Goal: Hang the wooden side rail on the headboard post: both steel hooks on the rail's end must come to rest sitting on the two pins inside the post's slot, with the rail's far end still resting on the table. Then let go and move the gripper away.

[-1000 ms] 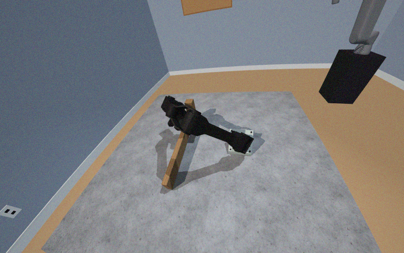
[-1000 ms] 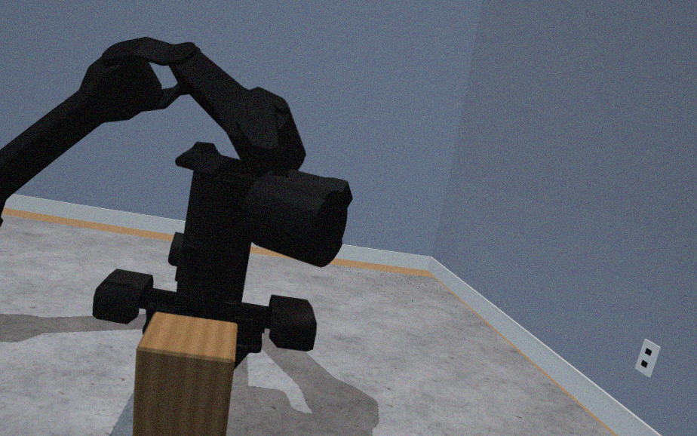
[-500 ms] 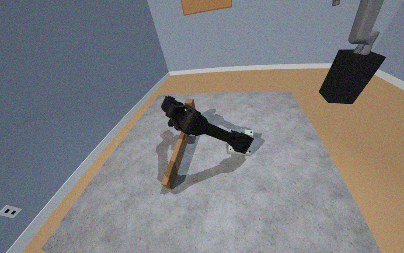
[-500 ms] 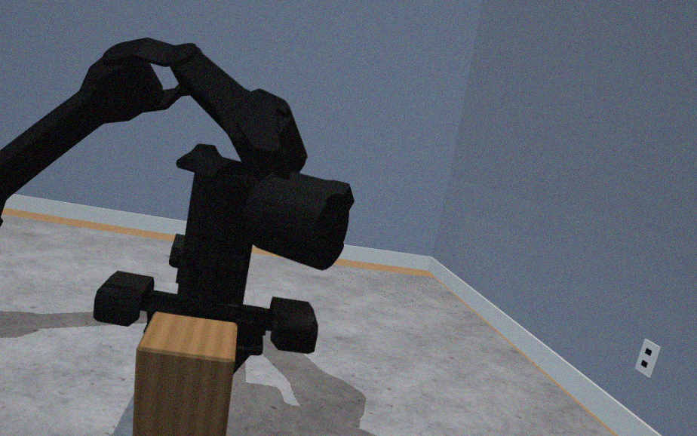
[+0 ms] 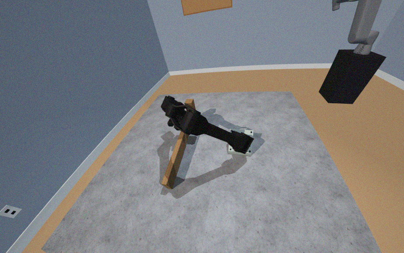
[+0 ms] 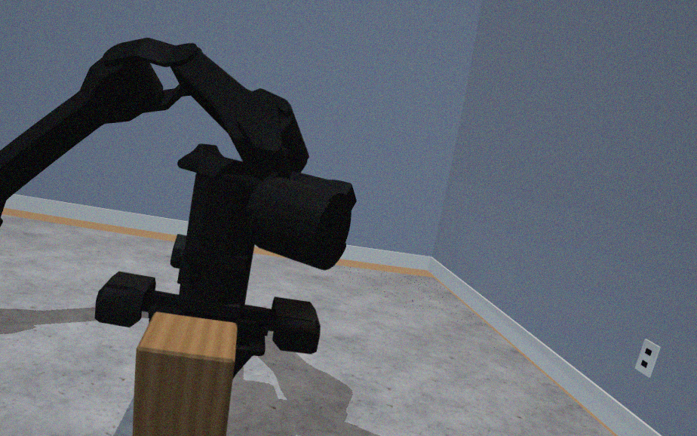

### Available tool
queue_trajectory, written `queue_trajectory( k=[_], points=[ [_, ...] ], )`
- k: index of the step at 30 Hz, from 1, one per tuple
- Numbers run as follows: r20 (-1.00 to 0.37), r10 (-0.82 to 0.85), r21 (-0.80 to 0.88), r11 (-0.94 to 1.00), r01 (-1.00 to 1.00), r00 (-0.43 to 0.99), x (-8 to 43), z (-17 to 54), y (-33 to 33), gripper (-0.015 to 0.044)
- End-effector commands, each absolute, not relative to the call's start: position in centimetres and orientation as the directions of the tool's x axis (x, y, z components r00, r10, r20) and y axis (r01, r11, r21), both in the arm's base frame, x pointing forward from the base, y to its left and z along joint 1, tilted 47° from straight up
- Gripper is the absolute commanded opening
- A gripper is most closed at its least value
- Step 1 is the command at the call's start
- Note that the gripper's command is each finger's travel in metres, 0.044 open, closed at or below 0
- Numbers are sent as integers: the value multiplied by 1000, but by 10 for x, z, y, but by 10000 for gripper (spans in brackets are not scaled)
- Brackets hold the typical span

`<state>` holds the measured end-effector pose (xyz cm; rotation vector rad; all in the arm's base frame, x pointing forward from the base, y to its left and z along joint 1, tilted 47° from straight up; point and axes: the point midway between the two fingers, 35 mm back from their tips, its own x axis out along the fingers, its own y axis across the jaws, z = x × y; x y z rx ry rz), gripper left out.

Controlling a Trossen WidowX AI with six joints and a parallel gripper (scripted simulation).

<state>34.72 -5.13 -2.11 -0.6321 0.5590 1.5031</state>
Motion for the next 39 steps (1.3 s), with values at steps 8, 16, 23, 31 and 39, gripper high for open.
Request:
queue_trajectory(
  k=[8,16,23,31,39],
  points=[
    [-692,721,-42,-17,-999,17,347,-21,-59,0],
    [-692,721,-42,-17,-999,17,346,-22,-59,0],
    [-692,721,-42,-17,-999,17,347,-23,-59,0],
    [-692,721,-42,-17,-999,17,347,-24,-59,0],
    [-693,721,-42,-17,-999,17,348,-23,-60,0]
  ],
)
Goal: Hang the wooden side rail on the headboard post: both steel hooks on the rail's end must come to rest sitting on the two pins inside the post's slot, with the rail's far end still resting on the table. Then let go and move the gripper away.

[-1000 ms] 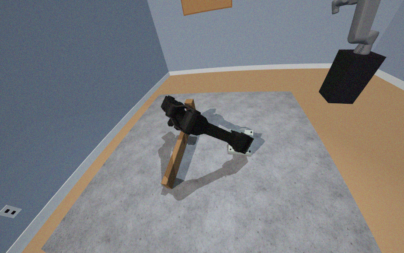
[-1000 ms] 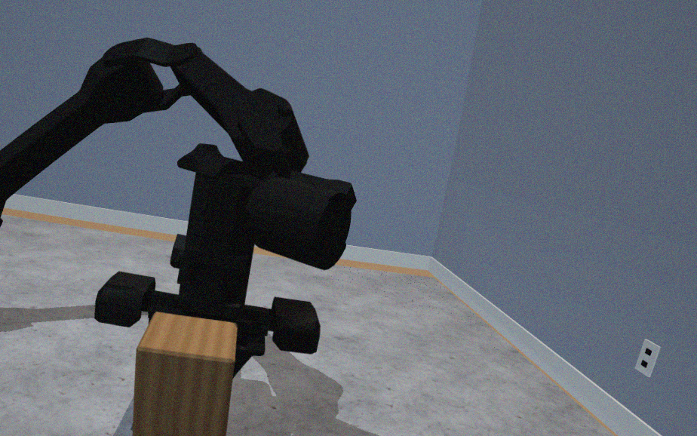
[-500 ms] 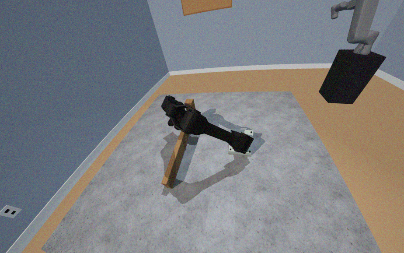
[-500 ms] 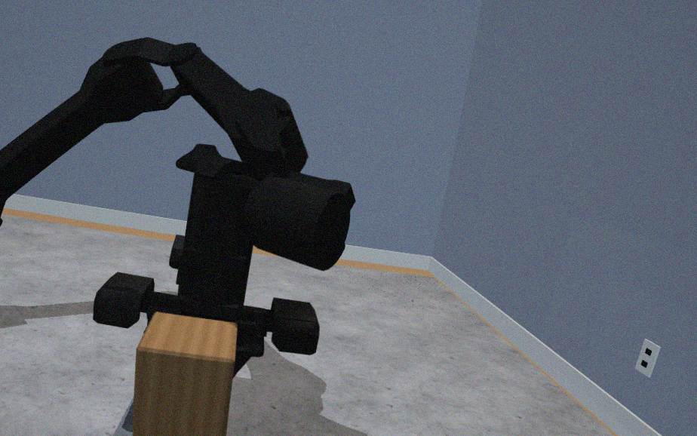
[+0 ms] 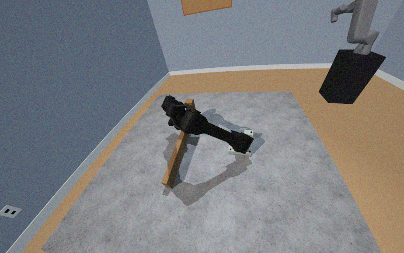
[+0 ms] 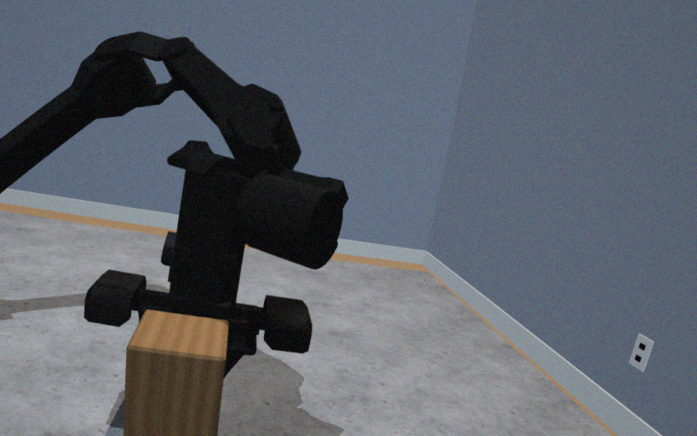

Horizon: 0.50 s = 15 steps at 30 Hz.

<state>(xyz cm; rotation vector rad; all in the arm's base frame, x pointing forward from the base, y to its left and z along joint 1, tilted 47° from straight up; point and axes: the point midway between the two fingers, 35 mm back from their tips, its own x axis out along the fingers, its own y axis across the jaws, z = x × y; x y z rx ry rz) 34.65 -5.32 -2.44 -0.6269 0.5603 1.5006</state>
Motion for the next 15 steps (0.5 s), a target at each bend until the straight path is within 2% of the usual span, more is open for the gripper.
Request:
queue_trajectory(
  k=[1,15],
  points=[
    [-693,721,-42,-17,-999,17,348,-23,-60,0],
    [-693,721,-42,-17,-999,17,347,-24,-62,0]
  ],
)
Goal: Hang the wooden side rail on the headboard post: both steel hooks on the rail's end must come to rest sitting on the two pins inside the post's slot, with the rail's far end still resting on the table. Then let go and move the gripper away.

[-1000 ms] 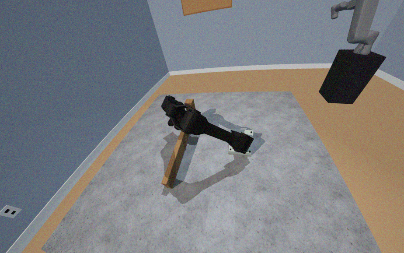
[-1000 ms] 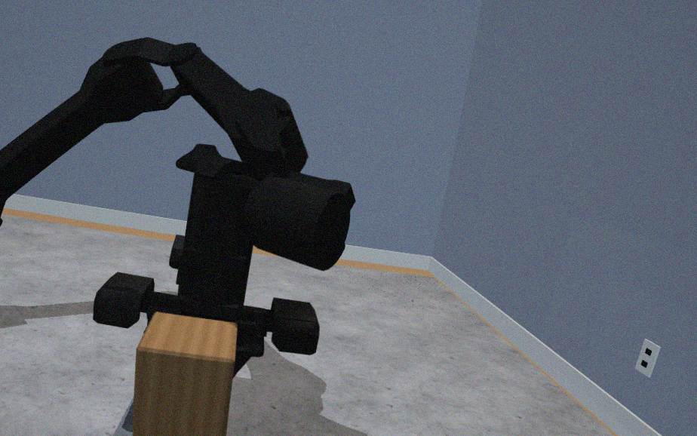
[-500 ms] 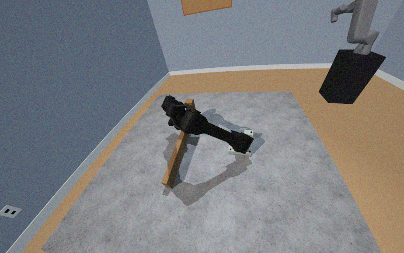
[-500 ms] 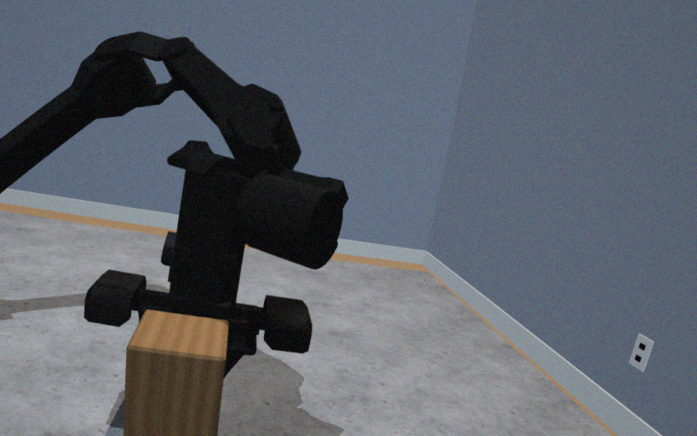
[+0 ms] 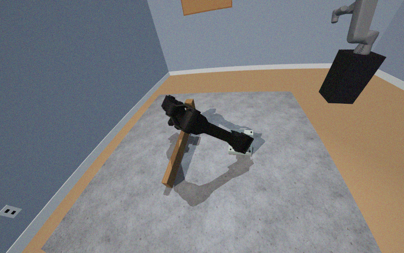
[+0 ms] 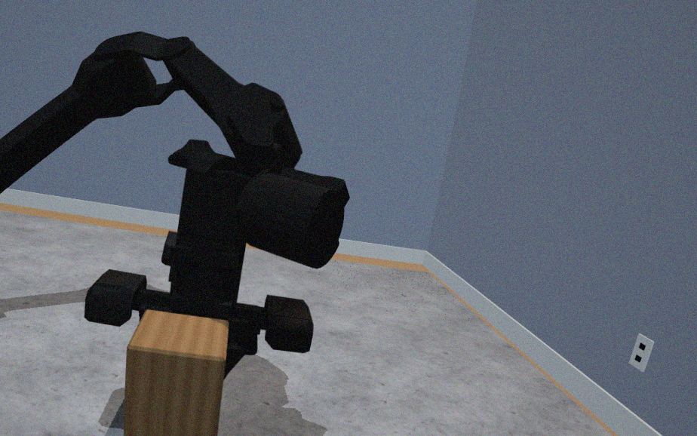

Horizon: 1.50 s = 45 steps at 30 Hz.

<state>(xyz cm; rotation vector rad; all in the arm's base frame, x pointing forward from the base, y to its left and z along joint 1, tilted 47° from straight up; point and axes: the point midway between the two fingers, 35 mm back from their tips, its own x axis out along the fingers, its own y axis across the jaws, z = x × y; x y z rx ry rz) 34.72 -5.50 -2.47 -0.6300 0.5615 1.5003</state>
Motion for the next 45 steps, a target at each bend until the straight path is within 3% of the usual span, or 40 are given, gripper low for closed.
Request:
queue_trajectory(
  k=[1,45],
  points=[
    [-693,721,-42,-17,-999,17,347,-24,-62,0],
    [-693,721,-43,-17,-999,18,348,-28,-64,0]
  ],
)
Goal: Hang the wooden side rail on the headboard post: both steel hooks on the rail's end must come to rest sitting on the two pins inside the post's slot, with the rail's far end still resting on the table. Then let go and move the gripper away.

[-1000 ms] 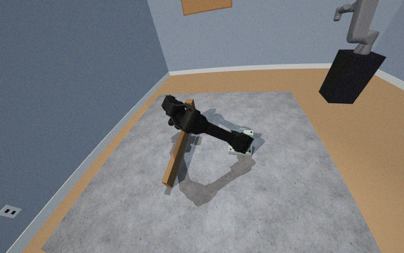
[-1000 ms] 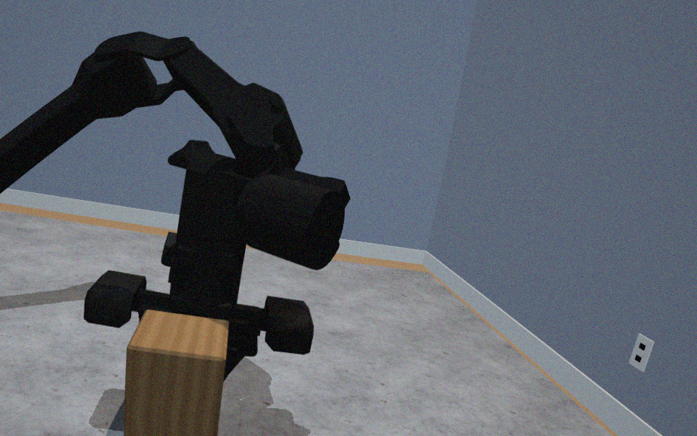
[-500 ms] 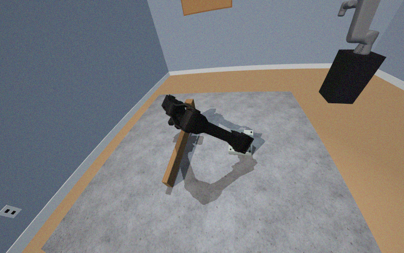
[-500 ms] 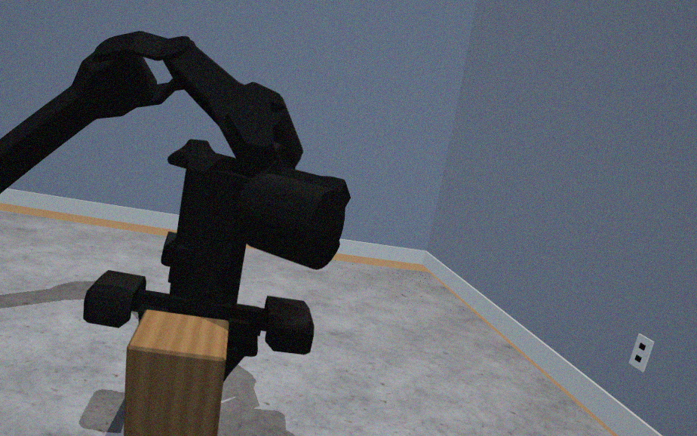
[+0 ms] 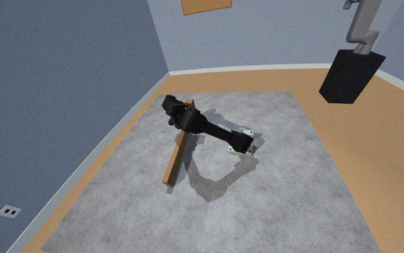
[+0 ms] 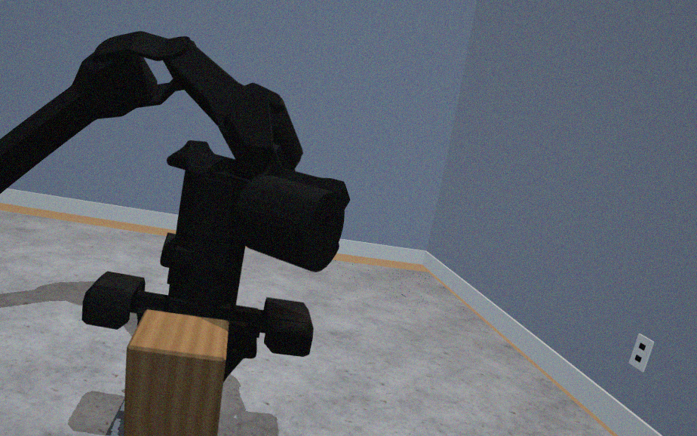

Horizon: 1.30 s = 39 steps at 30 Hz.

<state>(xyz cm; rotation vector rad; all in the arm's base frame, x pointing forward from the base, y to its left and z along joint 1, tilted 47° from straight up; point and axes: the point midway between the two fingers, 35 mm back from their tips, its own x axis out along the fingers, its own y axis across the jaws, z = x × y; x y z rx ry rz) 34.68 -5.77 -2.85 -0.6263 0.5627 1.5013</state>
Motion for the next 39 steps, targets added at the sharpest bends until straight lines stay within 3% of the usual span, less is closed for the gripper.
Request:
queue_trajectory(
  k=[1,39],
  points=[
    [-693,721,-43,-17,-999,18,348,-28,-65,0],
    [-693,721,-43,-17,-999,18,348,-31,-67,0]
  ],
)
